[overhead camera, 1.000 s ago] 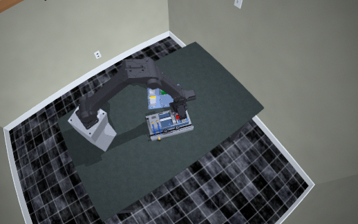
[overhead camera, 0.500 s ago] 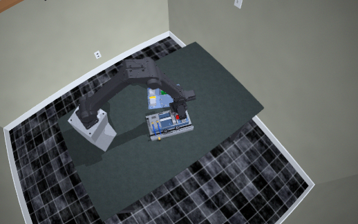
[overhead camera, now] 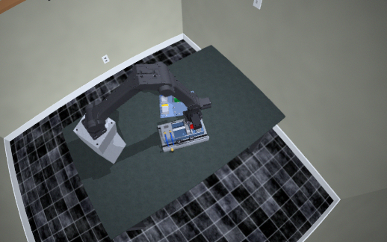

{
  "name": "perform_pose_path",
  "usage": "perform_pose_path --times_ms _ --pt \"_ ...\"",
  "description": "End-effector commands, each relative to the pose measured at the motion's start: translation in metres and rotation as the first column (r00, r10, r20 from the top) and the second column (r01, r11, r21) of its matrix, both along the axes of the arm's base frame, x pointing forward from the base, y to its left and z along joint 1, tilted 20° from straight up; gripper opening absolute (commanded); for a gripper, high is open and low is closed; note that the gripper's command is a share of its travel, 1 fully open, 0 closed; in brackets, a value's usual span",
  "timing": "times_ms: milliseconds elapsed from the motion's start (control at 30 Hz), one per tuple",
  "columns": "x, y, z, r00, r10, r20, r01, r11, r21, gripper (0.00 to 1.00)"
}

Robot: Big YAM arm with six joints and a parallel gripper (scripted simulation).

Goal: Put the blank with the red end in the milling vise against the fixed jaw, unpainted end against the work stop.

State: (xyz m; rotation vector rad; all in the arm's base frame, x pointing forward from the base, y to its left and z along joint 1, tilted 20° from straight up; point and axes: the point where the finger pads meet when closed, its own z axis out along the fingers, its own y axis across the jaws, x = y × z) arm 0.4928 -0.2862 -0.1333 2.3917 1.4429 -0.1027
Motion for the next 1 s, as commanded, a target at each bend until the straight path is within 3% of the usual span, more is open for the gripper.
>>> perform_pose_path --times_ms 0,967 --pt "0.0036 -0.003 0.0034 1.0 0.006 0.015 -0.006 1.0 -0.007 0.0" --pt "0.0043 -0.0032 0.0031 1.0 0.006 0.017 -0.006 1.0 -0.008 0.0"
